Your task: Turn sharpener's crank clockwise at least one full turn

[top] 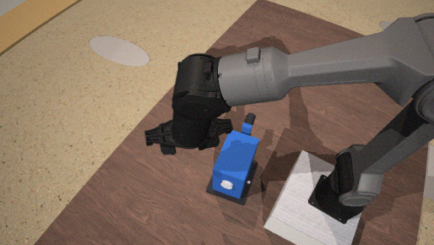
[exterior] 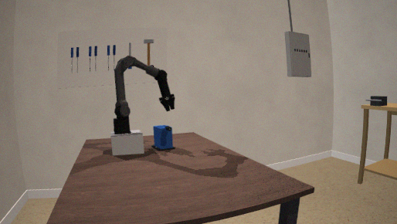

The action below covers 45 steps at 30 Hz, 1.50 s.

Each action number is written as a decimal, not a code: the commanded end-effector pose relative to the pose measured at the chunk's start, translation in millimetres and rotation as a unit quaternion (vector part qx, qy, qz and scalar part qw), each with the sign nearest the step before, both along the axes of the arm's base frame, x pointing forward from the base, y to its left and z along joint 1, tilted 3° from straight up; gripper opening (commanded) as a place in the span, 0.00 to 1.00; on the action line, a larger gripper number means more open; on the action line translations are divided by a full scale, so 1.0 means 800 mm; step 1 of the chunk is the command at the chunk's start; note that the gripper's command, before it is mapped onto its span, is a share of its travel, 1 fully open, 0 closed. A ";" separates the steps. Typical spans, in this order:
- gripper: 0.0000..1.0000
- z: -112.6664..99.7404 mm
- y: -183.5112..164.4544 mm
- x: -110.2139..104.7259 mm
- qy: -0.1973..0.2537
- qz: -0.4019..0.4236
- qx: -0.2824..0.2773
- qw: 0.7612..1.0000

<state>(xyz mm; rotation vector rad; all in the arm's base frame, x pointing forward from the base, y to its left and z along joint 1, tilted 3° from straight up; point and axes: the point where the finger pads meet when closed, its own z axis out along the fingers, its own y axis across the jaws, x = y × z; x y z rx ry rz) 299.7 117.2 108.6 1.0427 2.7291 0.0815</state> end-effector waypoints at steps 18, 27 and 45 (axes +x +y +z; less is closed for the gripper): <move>0.69 -0.011 -0.104 0.003 0.057 -0.131 0.011 0.990; 0.69 -0.015 -0.159 -0.008 0.084 -0.199 0.027 0.976; 0.69 -0.021 -0.251 -0.049 0.118 -0.297 0.063 0.945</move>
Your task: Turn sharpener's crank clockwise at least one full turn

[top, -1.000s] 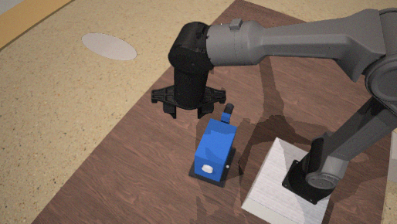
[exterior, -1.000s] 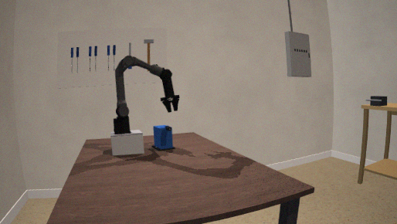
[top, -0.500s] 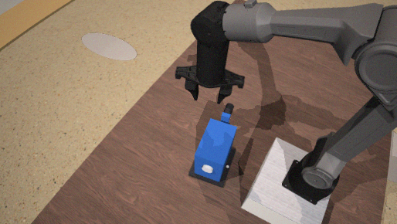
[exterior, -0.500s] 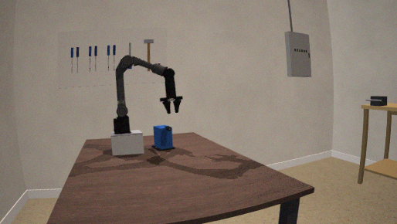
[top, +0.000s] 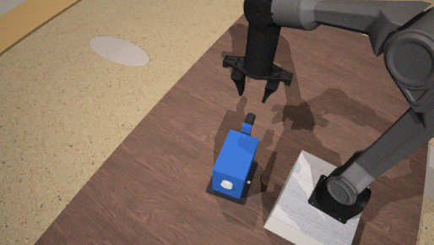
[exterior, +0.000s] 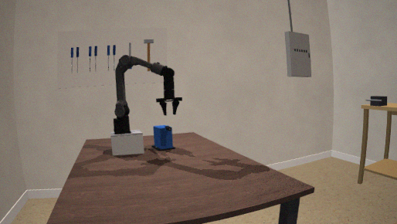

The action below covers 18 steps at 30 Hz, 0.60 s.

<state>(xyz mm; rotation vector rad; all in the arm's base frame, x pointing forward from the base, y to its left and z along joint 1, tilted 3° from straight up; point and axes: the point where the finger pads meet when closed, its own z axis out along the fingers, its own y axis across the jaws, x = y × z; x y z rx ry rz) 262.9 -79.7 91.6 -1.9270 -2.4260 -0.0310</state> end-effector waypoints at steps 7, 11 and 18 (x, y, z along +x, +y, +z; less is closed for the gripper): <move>0.69 -0.018 -0.005 -0.004 0.001 0.001 0.001 1.000; 0.69 -0.032 -0.006 -0.005 0.001 0.001 0.001 1.000; 0.69 -0.052 -0.006 -0.006 0.001 0.001 0.001 1.000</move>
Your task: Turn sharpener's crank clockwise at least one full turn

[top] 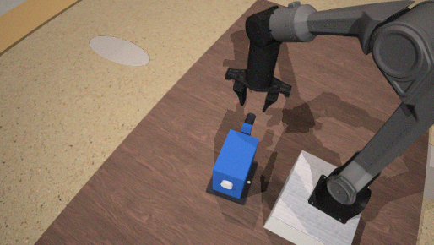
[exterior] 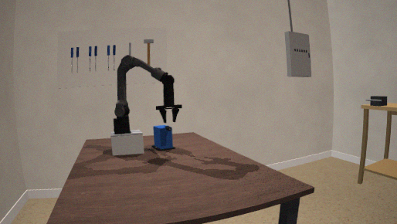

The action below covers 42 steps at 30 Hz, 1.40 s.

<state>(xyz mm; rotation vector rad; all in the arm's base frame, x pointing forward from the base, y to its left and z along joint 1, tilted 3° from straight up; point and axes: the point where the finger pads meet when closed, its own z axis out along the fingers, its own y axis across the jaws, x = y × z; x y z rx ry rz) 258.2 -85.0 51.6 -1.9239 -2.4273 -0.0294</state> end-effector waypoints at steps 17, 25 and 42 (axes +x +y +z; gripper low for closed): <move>0.69 -0.007 0.000 0.000 -0.001 -0.001 0.000 1.000; 0.69 -0.007 0.000 0.000 -0.001 -0.001 0.000 1.000; 0.69 -0.007 0.000 0.000 -0.001 -0.001 0.000 1.000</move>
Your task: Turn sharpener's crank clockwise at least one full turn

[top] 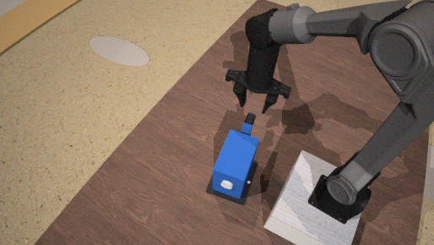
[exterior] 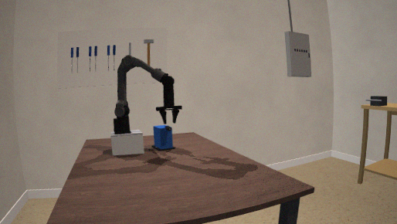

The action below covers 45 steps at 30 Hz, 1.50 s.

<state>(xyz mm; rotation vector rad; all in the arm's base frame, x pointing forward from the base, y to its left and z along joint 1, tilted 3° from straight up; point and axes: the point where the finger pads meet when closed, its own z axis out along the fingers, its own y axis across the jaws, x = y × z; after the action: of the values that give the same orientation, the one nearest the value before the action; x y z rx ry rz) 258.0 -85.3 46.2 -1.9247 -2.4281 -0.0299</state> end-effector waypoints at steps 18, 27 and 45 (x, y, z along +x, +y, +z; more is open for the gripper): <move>0.69 -0.027 0.002 -0.001 0.001 0.000 0.001 1.000; 0.69 -0.038 0.002 -0.001 0.001 0.000 0.001 1.000; 0.69 -0.044 0.002 0.000 -0.001 0.000 0.000 1.000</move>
<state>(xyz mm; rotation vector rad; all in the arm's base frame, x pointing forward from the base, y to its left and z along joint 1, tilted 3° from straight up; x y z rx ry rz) 257.4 -84.0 11.1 -1.9262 -2.4272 -0.0303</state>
